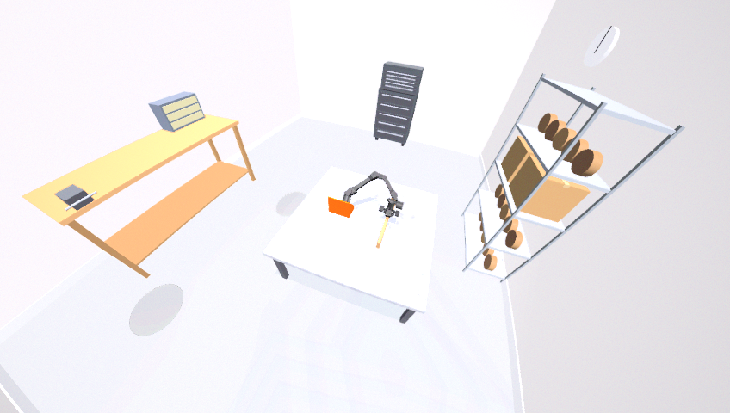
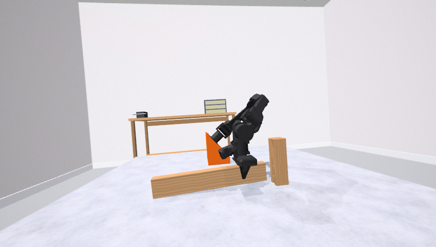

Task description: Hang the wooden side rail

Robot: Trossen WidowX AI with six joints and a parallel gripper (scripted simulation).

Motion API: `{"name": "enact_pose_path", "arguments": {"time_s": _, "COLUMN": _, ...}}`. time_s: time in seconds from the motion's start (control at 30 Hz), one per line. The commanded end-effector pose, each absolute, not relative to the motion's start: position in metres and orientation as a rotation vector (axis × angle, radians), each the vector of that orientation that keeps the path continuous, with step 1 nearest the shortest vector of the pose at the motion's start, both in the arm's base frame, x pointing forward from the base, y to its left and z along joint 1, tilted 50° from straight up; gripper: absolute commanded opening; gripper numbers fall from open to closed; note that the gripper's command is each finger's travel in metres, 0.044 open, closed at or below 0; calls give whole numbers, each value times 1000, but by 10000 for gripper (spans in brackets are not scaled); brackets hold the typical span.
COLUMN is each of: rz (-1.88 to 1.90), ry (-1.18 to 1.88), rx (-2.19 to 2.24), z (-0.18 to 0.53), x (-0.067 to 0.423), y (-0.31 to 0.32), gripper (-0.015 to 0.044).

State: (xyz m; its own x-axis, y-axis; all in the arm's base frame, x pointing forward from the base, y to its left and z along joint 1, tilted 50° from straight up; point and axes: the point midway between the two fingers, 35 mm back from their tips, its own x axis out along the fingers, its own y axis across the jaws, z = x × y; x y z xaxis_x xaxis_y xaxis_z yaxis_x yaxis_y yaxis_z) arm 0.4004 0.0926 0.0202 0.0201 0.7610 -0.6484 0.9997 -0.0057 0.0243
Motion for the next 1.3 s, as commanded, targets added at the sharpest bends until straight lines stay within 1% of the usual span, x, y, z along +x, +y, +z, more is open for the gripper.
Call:
{"name": "enact_pose_path", "arguments": {"time_s": 0.0, "rz": -633, "ry": 1772, "rx": 1829, "z": 25, "x": 403, "y": 86, "gripper": 0}}
{"name": "enact_pose_path", "arguments": {"time_s": 1.27, "rz": -633, "ry": 1771, "rx": 1829, "z": 29, "x": 404, "y": 83, "gripper": 0}}
